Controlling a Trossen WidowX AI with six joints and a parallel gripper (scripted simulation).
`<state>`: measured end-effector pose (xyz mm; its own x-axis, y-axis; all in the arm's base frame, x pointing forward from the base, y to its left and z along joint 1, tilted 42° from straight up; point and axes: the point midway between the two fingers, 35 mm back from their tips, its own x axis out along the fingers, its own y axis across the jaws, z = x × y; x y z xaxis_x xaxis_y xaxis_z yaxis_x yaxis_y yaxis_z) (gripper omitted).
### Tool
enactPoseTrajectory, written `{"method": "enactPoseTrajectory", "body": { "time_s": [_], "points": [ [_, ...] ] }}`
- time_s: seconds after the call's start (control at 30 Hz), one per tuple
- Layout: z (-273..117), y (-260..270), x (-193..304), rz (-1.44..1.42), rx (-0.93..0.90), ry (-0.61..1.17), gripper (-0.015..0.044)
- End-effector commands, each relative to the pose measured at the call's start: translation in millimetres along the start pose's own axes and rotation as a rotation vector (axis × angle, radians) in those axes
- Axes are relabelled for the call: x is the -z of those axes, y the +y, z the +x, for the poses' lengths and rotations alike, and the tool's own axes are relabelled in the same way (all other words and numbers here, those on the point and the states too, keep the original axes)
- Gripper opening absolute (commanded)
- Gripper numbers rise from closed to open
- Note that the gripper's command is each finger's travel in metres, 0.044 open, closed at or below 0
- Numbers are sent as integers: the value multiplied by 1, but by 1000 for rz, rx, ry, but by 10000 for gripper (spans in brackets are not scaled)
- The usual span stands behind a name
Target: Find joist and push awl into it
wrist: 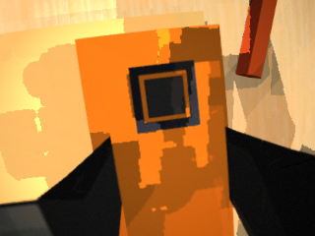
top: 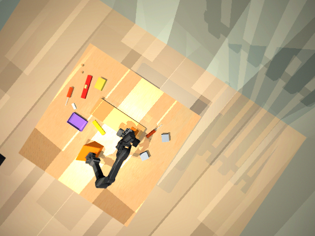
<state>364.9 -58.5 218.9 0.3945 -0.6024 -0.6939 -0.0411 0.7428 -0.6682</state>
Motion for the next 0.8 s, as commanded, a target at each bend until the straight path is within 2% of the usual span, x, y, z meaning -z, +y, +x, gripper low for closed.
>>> {"method": "enactPoseTrajectory", "body": {
  "time_s": [0.0,0.17,0.77],
  "points": [
    [-8,-2,-2,4,5,-5,0],
    [-6,29,-13,-66,-39,-18,0],
    [-14,206,-32,-468,-250,-70,0]
  ]
}}
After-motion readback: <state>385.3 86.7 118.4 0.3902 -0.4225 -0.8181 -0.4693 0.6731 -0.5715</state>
